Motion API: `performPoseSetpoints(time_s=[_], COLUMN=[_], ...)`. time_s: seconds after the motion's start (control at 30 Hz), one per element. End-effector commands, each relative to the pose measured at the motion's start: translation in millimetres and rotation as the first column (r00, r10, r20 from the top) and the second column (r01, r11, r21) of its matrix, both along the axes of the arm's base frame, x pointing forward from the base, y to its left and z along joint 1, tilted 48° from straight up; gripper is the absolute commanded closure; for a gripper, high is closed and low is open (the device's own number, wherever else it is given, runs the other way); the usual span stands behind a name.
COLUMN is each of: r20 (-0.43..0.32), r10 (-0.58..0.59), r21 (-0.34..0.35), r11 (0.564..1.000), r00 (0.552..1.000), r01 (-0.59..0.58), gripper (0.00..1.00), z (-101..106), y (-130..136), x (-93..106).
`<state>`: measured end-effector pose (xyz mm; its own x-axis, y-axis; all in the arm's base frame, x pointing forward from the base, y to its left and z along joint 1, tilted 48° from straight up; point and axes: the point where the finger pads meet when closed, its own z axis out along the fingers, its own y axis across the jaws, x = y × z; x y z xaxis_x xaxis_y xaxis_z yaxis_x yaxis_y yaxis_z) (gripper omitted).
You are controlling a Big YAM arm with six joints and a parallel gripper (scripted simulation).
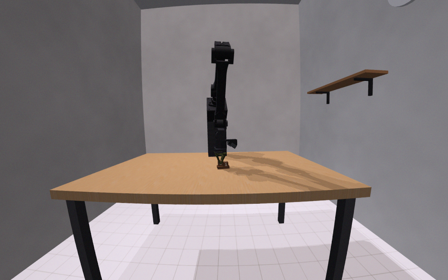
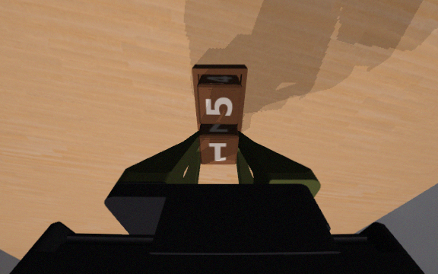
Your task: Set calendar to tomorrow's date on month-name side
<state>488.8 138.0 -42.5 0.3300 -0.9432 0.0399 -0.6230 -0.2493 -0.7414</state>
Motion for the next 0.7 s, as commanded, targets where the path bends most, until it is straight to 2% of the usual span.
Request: performPoseSetpoints(time_s=[0.0,0.37,0.4,0.67], r20=[0.010,0.014,0.002,0.002], r10=[0.001,0.001,0.002,0.002], r21=[0.011,0.012,0.009,0.009], r11=[1.000,1.000,1.000,1.000], r00=[1.000,1.000,1.000,1.000], r01=[-0.002,-0.002,-0.002,-0.002], gripper=[0.74,0.74,0.74,0.74], z=[4.8,8.8,5.1,5.1], y=[4.6,5.6,4.0,3.9], x=[-0.8,2.4,-3.4,-3.7])
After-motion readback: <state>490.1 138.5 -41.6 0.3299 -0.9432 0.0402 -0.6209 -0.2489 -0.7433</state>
